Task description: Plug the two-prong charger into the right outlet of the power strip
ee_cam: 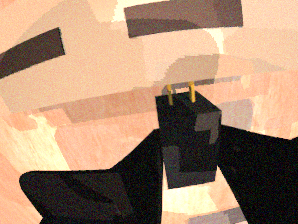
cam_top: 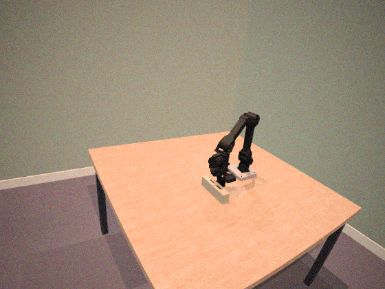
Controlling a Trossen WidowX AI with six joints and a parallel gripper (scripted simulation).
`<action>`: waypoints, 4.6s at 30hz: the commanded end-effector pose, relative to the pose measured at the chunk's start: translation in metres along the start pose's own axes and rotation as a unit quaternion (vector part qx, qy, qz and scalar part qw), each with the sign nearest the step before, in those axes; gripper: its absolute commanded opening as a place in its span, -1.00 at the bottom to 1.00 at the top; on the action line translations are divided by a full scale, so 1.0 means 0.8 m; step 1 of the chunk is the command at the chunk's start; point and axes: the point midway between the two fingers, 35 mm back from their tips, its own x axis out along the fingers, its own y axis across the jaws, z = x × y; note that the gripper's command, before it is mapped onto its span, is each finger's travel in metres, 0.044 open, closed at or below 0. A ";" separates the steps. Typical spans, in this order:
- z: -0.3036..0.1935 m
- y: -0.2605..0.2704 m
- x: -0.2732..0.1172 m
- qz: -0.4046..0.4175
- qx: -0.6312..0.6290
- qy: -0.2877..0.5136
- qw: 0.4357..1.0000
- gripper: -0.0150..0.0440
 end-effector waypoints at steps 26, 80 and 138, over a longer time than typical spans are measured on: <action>0.009 -0.001 -0.001 -0.002 -0.003 0.000 1.000 -0.49; 0.033 0.000 -0.002 -0.002 -0.003 -0.001 1.000 -0.49; 0.018 0.000 0.000 -0.002 -0.003 0.011 1.000 1.00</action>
